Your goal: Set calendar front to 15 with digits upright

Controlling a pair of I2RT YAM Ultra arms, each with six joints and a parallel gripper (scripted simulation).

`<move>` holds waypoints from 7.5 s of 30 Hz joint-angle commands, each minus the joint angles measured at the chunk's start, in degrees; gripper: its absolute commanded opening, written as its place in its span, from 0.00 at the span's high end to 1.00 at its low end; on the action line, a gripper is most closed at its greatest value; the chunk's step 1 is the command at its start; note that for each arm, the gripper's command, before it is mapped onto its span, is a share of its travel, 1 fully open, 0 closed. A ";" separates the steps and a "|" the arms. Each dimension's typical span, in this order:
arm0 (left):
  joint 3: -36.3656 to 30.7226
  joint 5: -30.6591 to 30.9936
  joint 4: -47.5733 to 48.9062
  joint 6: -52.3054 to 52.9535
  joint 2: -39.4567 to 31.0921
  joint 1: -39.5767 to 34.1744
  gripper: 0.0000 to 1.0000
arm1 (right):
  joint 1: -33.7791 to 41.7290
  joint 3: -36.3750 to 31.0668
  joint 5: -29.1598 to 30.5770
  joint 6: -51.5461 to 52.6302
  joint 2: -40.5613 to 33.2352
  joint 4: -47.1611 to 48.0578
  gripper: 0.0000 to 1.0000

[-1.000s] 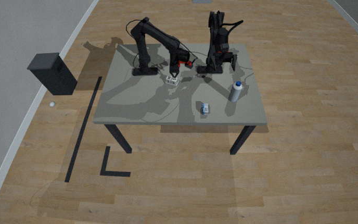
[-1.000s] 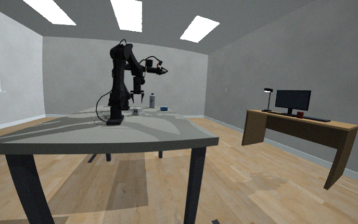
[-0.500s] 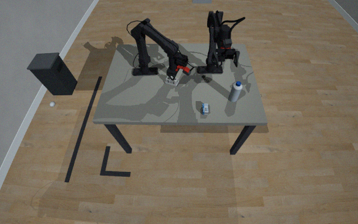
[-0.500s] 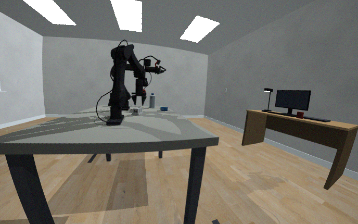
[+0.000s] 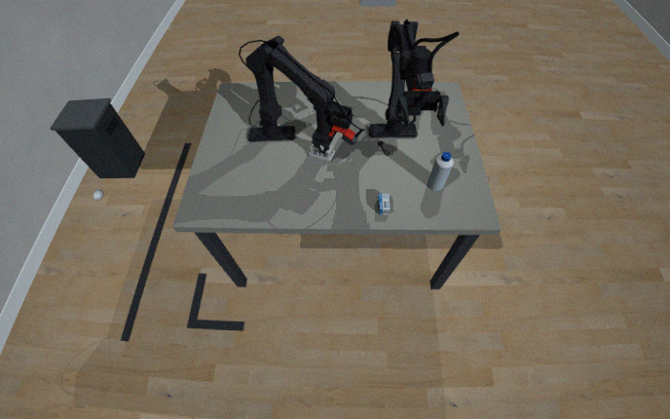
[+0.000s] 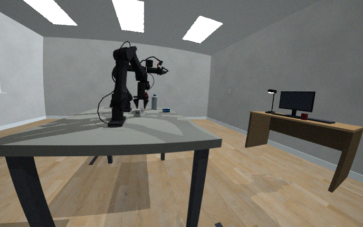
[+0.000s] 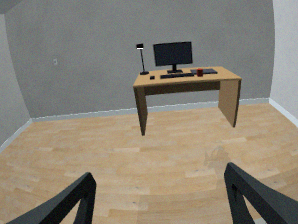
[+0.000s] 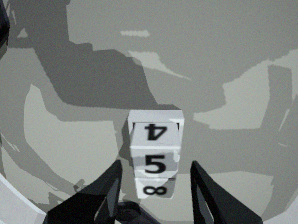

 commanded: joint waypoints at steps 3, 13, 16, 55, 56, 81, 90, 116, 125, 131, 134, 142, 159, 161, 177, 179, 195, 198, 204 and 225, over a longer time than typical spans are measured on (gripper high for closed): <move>-0.50 0.41 -0.53 -0.23 -1.22 0.52 0.00 | 0.44 -1.84 -0.39 0.71 0.84 3.31 0.36; -0.50 0.41 -0.53 -0.23 -1.22 0.52 0.00 | 0.44 -3.66 -0.39 0.71 1.90 6.20 0.36; -0.50 0.41 -0.53 -0.23 -1.22 0.52 0.00 | 0.44 -4.10 -0.39 0.71 2.18 6.93 0.36; 0.12 0.43 -0.53 -0.23 -0.72 0.18 0.00 | -0.28 4.46 -0.37 0.06 -2.54 -5.22 0.65; 0.12 0.43 -0.53 -0.23 -0.72 0.18 0.00 | -0.29 4.86 -0.37 0.06 -2.53 -5.65 0.65; 0.21 1.13 -5.81 -1.11 -1.63 -1.06 0.00 | -2.21 10.43 -1.11 -4.18 -2.75 -5.76 0.65; 2.55 3.88 -30.35 -2.77 -9.34 -16.16 0.00 | -16.18 6.65 -0.48 -18.02 2.23 1.13 0.65; 10.05 5.46 -72.64 -5.99 -23.50 -50.41 0.00 | -29.08 4.58 -1.28 -7.87 7.36 3.53 0.65; 10.18 3.53 -71.88 -7.52 -23.82 -53.37 0.00 | -28.47 4.76 -0.58 14.06 7.42 4.26 0.65; 10.18 3.27 -71.88 -7.67 -23.82 -53.64 0.00 | -28.24 4.78 -0.16 24.39 7.45 3.57 0.65; 10.18 3.22 -71.88 -7.70 -23.82 -53.70 0.00 | -28.34 4.89 -0.34 32.91 7.54 3.41 0.65; 10.18 3.17 -71.88 -7.72 -23.82 -53.74 0.00 | -28.35 5.17 -0.83 51.73 7.77 3.11 0.65; 9.59 3.00 -71.90 -7.42 -23.25 -53.58 0.00 | -28.42 5.53 -0.38 70.92 8.08 2.81 0.65; 9.59 3.00 -71.90 -7.42 -23.25 -53.58 0.00 | -28.41 5.55 -0.37 70.96 8.09 2.79 0.65; 9.59 3.00 -71.90 -7.42 -23.25 -53.58 0.00 | -28.59 5.87 0.12 71.33 9.00 4.85 0.65; 9.59 3.00 -71.90 -7.42 -23.25 -53.58 0.00 | -28.58 5.87 0.13 71.33 8.95 4.85 0.65; 9.59 3.00 -71.90 -7.42 -23.25 -53.58 0.00 | -28.49 2.86 0.15 71.34 9.19 6.73 0.65; 9.59 3.00 -71.90 -7.42 -23.25 -53.58 0.00 | -28.49 2.84 0.14 71.34 9.21 6.78 0.65; 9.59 3.00 -71.90 -7.42 -23.25 -53.58 0.00 | -28.47 2.31 0.14 71.35 9.38 7.48 0.65; 9.59 3.00 -71.90 -7.42 -23.25 -53.58 0.00 | -29.03 2.91 0.15 70.72 7.49 6.02 0.36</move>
